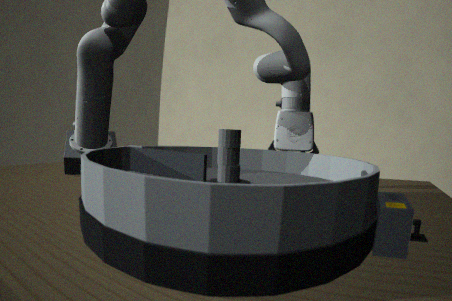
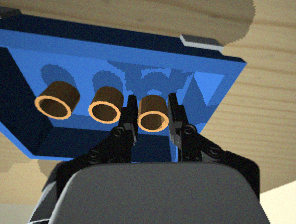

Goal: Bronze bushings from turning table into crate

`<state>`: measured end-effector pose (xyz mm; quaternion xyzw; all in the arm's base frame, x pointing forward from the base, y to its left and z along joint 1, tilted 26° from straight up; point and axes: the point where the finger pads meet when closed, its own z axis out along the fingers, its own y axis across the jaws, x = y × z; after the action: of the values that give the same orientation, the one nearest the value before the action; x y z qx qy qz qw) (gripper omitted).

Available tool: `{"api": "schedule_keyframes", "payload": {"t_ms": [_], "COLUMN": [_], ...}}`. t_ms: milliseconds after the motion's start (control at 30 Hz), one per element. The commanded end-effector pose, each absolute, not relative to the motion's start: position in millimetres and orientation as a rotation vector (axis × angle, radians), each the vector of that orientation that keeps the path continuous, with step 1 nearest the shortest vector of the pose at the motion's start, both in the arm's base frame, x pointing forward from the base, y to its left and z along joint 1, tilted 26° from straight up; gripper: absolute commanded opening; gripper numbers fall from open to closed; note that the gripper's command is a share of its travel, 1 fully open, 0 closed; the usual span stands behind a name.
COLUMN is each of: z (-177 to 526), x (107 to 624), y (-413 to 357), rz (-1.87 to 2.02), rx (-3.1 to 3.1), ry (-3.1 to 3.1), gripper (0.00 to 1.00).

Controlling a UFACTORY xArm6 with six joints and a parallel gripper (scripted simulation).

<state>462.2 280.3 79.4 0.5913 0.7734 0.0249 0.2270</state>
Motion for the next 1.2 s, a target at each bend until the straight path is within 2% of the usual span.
{"api": "schedule_keyframes", "payload": {"t_ms": [0,1167], "z": [80.9,75.9], "x": [462.9,465.2], "y": [281.5,280.3], "rz": [0.074,0.074], "rx": [1.629,1.629], "ry": [2.131,2.131], "gripper": [0.00,0.00]}}
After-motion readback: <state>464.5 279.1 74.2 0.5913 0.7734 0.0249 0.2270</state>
